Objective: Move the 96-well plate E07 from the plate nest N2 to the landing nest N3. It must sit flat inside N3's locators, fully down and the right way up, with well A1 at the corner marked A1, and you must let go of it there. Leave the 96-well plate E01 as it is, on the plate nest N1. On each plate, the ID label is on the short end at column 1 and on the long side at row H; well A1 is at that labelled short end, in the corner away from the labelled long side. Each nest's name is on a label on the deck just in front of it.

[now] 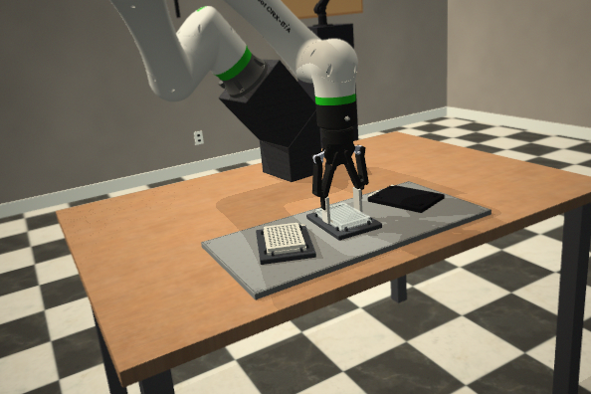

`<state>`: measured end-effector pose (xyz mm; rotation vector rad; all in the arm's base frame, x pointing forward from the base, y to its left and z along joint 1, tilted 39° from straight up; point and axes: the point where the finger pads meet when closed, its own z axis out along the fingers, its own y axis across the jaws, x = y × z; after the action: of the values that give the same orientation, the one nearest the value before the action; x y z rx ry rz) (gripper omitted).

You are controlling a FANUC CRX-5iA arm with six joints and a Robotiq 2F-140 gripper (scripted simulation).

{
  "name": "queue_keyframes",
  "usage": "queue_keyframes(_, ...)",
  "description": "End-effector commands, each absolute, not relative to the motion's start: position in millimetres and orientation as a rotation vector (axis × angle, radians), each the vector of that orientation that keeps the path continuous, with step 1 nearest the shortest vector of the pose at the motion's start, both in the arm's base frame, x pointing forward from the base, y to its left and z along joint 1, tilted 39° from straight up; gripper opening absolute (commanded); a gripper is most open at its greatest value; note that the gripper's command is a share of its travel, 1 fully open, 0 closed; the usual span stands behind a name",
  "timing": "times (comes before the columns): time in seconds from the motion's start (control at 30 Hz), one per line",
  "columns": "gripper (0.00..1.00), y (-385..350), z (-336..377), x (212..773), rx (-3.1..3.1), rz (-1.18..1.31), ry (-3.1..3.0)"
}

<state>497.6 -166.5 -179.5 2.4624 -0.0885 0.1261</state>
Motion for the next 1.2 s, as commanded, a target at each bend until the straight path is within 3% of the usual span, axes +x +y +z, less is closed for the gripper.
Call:
queue_keyframes(0.0, 0.0, -166.3, -179.5, 497.8, 2.463, 0.126, -0.088)
queue_keyframes(0.83, 0.0, -166.3, -179.5, 497.8, 2.463, 0.126, -0.088)
queue_keyframes(0.87, 0.66, -166.3, -179.5, 497.8, 2.463, 0.126, -0.088)
queue_keyframes(1.17, 0.66, -166.3, -179.5, 497.8, 2.463, 0.126, -0.088)
